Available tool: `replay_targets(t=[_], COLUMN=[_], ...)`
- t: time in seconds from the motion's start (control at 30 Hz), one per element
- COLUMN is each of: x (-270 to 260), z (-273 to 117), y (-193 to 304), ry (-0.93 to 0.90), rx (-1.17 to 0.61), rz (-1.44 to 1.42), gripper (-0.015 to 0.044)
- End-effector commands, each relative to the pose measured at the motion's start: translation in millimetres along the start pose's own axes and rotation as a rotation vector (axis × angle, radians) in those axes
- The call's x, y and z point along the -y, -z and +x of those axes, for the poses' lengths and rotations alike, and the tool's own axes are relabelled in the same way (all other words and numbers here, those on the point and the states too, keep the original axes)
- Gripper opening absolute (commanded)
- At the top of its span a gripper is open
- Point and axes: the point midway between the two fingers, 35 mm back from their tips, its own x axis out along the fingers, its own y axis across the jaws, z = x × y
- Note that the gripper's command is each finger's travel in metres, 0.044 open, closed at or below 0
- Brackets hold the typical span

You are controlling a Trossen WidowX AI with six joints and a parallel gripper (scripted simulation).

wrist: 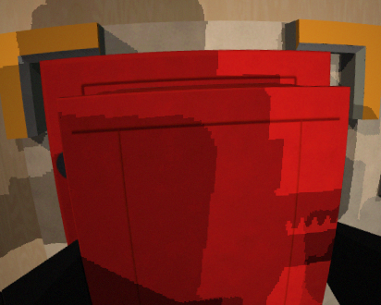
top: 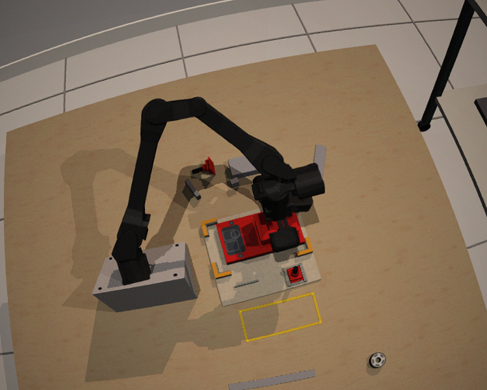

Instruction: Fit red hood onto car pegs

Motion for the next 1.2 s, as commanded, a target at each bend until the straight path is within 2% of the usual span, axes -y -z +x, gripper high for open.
replay_targets(t=[0.0, 0.87, 1.17], x=[-1.5, -2.2, -2.1], z=[5.2, 10.2, 11.0], y=[-0.2, -1.0, -0.9], ry=[-0.003, 0.000, -0.001], rx=[-0.003, 0.002, 0.001], rz=[-0.003, -0.008, -0.008], gripper=[0.0000, 0.0000, 0.0236])
